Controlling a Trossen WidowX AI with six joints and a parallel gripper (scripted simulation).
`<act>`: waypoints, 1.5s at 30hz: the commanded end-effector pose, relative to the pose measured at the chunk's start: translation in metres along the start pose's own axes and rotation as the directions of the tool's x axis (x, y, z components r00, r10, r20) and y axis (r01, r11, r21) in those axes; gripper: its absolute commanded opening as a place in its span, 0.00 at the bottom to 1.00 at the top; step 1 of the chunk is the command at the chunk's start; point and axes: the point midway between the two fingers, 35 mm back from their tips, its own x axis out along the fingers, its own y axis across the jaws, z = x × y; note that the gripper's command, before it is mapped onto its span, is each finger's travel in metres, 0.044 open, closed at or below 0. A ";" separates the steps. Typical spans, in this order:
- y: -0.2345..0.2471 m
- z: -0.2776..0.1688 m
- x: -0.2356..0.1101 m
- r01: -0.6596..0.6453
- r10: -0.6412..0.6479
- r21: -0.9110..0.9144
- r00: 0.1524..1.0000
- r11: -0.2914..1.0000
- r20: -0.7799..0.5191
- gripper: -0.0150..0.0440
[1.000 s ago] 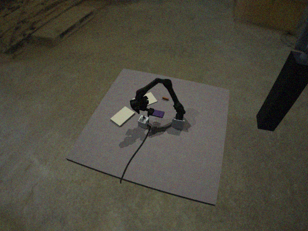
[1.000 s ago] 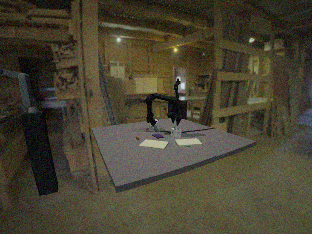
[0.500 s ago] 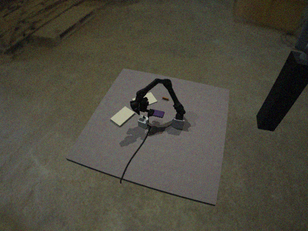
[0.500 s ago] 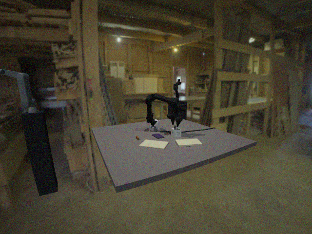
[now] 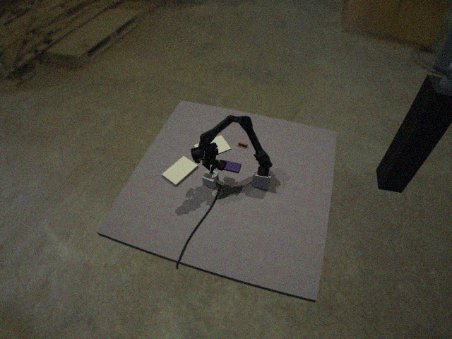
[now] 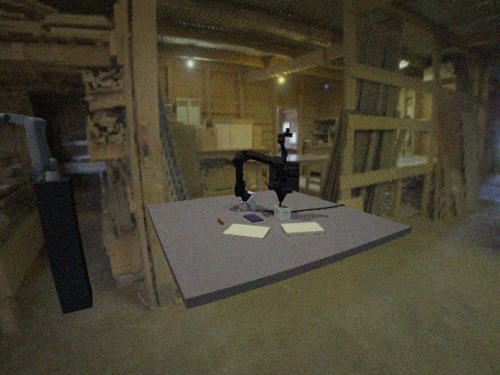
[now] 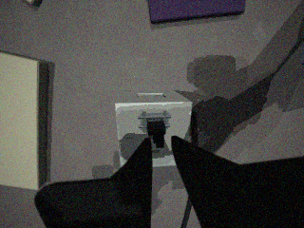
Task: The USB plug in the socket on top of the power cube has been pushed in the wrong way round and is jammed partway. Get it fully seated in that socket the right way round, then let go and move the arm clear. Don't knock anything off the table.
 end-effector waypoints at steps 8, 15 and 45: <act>0.000 0.000 0.000 -0.001 0.001 0.001 1.000 1.000 0.000 0.25; 0.000 0.000 0.000 -0.001 0.001 0.001 1.000 1.000 0.000 0.25; 0.000 0.000 -0.017 -0.001 0.001 0.000 1.000 1.000 0.000 0.25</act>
